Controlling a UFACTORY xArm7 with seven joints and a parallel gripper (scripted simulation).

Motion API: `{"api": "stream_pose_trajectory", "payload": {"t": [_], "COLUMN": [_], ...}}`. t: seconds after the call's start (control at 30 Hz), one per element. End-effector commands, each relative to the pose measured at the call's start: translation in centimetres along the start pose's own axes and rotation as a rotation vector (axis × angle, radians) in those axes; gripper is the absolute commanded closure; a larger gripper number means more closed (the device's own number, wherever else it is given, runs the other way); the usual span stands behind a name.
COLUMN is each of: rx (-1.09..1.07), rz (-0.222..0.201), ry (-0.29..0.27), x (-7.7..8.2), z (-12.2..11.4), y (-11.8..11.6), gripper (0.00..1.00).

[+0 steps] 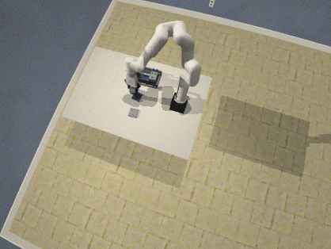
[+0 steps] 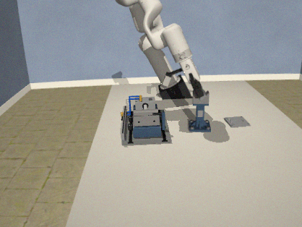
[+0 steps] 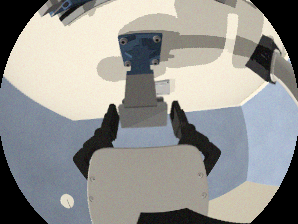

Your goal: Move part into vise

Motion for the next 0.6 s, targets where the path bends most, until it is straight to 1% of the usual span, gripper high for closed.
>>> {"api": "stream_pose_trajectory", "payload": {"t": [0.0, 0.27, 0.5, 0.57], "rx": [0.001, 0.001, 0.0, 0.0], "rz": [0.003, 0.003, 0.003, 0.003], "ry": [0.031, 0.114, 0.204, 0.204], "x": [0.1, 0.0, -0.1, -0.1], "z": [-0.5, -1.3, -2.2, -2.2], "y": [-0.1, -0.1, -0.1, -0.1], "gripper": [0.11, 0.11, 0.11, 0.11]}}
Point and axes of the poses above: the point where the finger pads meet when closed, its own x axis back along the fingers, its own y axis across the jaws, z = x × y, the point moved 9 cm from there along x, back along the fingers
